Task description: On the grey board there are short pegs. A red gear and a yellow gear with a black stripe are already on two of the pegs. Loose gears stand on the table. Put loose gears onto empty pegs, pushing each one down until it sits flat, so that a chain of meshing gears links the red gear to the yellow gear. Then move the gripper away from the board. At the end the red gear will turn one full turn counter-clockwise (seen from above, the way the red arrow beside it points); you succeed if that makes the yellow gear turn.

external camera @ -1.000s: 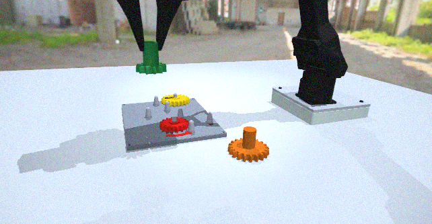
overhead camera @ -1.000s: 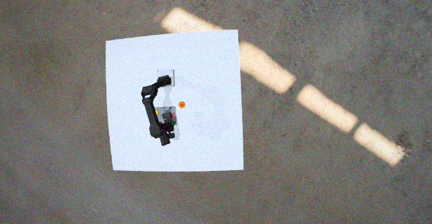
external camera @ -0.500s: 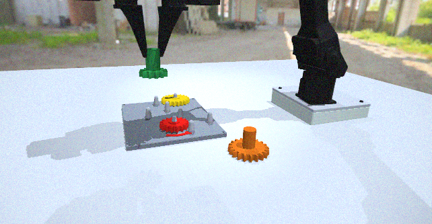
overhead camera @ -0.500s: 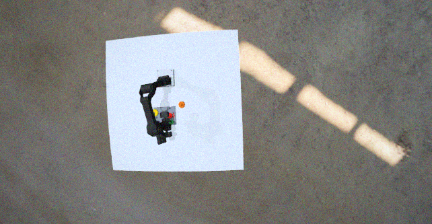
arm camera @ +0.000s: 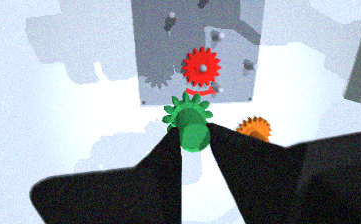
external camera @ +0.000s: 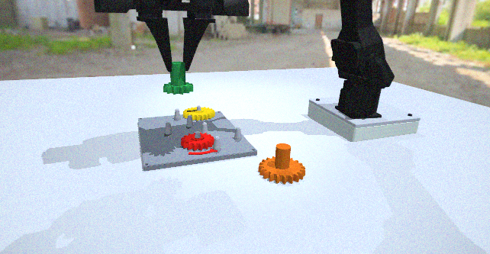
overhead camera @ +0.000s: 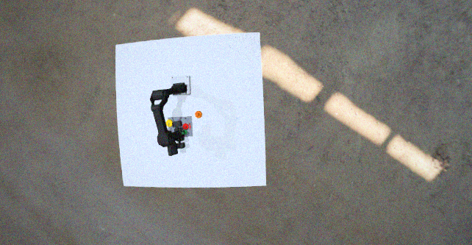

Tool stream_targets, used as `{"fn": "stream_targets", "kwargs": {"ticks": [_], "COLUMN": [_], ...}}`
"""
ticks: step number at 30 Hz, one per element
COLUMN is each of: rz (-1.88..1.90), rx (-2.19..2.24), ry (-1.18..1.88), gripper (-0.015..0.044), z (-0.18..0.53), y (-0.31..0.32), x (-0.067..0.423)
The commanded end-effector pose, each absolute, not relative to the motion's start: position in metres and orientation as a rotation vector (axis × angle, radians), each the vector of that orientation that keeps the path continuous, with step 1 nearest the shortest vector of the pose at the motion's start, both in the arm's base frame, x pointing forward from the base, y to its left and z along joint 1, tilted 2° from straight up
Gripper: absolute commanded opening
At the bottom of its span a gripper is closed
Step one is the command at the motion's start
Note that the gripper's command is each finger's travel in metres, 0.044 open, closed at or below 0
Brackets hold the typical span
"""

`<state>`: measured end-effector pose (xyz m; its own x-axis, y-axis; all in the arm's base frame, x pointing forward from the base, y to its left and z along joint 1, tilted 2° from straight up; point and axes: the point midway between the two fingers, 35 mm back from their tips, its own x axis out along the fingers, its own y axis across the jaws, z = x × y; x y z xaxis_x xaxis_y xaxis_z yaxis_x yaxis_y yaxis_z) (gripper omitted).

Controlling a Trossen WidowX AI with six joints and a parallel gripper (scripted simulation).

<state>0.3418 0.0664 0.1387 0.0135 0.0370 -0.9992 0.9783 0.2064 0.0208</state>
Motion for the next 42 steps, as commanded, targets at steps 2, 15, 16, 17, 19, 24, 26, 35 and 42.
{"fn": "stream_targets", "kwargs": {"ticks": [2, 15, 16, 17, 19, 24, 26, 35, 42], "rz": [-1.025, -1.026, -1.026, -1.026, -1.026, -1.027, -1.027, -1.028, -1.029], "rx": [1.08, 1.078, 1.078, 1.078, 1.078, 1.077, 1.077, 1.077, 1.076], "ry": [1.314, 1.314, 1.314, 1.314, 1.314, 1.314, 1.314, 1.314, 1.314], "gripper": [0.0, 0.0, 0.0, 0.0, 0.0, 0.0, 0.0, 0.0, 0.0], "z": [0.134, 0.121, 0.12, 0.119, 0.117, 0.112, 0.11, 0.101, 0.093], "y": [0.058, 0.038, 0.037, 0.035, 0.032, 0.025, 0.022, 0.009, 0.0], "x": [0.338, 0.33, 0.329, 0.329, 0.327, 0.323, 0.321, 0.313, 0.306]}}
